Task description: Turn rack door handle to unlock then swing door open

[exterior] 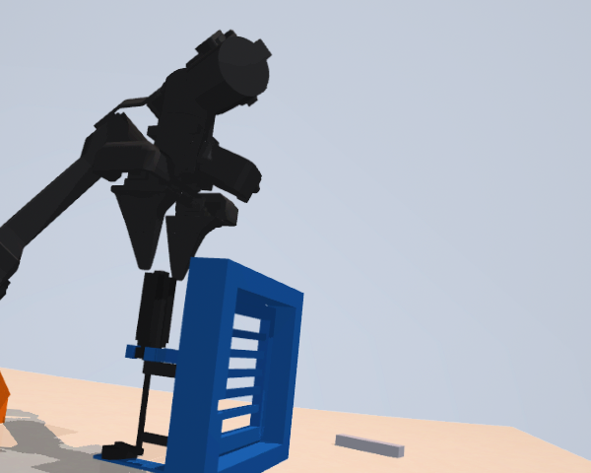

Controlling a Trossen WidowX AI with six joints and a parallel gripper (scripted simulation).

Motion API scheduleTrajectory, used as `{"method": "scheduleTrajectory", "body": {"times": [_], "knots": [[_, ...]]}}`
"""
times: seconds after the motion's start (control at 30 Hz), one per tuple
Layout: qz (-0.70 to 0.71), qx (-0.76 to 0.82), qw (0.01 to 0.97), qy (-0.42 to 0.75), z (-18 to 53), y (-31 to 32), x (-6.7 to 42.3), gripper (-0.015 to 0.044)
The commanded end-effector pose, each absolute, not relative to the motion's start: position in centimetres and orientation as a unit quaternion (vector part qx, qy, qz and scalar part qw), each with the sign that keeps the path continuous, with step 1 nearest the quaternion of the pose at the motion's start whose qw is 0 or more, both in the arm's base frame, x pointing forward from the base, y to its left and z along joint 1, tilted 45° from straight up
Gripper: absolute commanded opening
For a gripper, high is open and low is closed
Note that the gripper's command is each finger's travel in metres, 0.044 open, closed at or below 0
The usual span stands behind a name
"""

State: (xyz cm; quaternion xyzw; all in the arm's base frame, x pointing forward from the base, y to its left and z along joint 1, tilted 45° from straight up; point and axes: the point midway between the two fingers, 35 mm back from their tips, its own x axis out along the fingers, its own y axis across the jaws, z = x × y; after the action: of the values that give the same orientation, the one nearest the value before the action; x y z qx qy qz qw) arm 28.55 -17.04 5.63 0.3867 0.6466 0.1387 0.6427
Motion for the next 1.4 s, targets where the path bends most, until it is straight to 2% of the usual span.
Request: {"method": "scheduleTrajectory", "body": {"times": [0.0, 0.83, 1.07, 1.37], "knots": [[0.138, 0.389, 0.643, 0.645, 5.2, -16.5, 28.7, 0.0284], [0.139, 0.390, 0.643, 0.644, 2.5, -13.8, 29.0, 0.0284], [0.139, 0.390, 0.643, 0.644, 2.5, -13.8, 29.0, 0.0101], [0.139, 0.390, 0.643, 0.644, 2.5, -13.8, 29.0, 0.0041]]}}
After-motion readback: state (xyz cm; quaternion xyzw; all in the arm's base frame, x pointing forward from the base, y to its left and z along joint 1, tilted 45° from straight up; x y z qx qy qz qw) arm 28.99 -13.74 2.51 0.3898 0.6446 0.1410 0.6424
